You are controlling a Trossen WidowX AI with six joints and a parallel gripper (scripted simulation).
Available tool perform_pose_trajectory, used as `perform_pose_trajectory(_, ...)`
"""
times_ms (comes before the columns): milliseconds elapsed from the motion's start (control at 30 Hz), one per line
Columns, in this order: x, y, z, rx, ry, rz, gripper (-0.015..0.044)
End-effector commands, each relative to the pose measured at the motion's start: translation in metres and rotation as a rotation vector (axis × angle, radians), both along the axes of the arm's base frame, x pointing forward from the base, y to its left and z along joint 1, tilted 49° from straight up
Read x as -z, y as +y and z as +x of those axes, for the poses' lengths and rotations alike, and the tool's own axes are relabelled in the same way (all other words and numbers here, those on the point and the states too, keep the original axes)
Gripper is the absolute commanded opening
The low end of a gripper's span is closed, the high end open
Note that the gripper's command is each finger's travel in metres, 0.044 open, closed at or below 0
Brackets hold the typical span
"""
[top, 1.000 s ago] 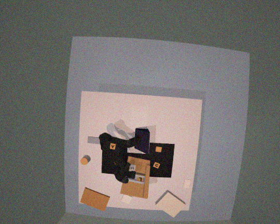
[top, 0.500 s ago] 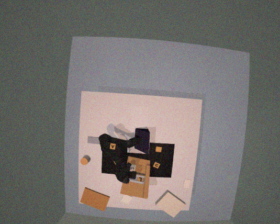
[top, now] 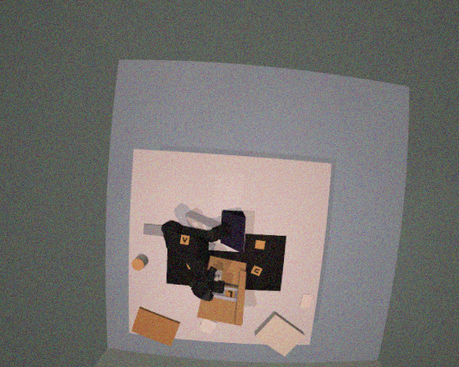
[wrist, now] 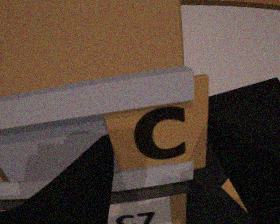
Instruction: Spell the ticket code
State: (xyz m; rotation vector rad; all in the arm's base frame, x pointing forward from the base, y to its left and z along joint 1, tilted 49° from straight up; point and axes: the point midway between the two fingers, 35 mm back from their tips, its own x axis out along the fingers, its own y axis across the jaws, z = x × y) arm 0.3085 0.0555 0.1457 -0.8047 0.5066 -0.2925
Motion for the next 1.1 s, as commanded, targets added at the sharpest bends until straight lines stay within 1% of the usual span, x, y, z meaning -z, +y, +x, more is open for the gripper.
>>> perform_pose_trajectory(0,0.000,0.000,0.000,0.004,-0.004,0.002,0.0000)
perform_pose_trajectory(1067,0.014,0.012,0.001,0.004,-0.004,0.002,0.0000)
